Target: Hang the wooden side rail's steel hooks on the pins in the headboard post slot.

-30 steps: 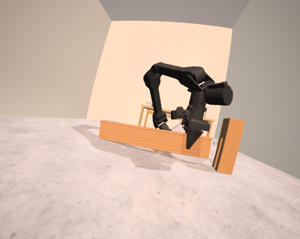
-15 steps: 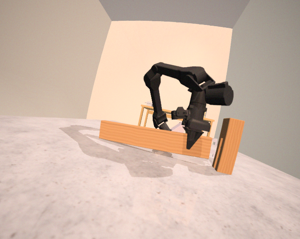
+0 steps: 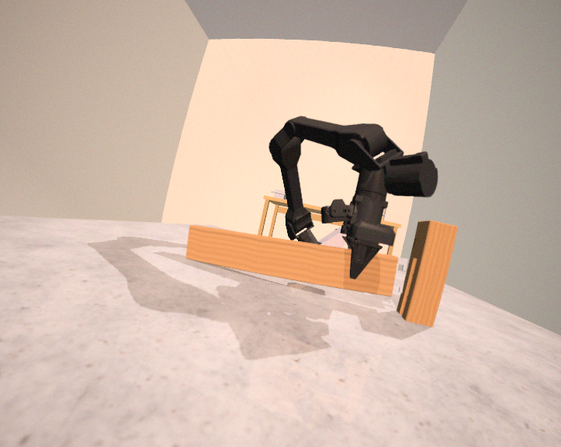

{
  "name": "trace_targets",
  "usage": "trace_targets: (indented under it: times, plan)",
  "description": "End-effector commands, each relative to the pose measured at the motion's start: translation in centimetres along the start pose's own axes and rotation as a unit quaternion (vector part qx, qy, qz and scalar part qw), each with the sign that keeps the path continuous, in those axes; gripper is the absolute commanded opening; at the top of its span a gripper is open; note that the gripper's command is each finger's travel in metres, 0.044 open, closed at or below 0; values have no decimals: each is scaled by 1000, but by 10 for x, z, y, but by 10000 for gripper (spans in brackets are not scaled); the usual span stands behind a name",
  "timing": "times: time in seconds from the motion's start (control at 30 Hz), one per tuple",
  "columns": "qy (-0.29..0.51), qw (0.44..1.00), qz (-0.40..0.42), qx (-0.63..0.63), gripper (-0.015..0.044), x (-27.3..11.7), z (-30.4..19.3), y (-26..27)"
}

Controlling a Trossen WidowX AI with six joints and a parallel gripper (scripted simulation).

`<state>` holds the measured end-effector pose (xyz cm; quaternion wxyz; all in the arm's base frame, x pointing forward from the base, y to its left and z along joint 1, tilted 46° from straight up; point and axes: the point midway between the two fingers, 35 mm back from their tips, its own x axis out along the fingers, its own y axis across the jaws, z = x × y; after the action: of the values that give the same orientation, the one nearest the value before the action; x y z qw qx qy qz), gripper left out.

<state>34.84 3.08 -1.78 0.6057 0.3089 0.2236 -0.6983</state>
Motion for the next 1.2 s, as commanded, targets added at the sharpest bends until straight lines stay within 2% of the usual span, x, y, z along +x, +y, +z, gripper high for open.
trace_targets:
  times: [0.0, 1.17]
  plan:
    - [2, 1000, 4, -1, 0, -3, -3, -1]
    - [3, 1000, 4, -1, 0, -3, -7, -1]
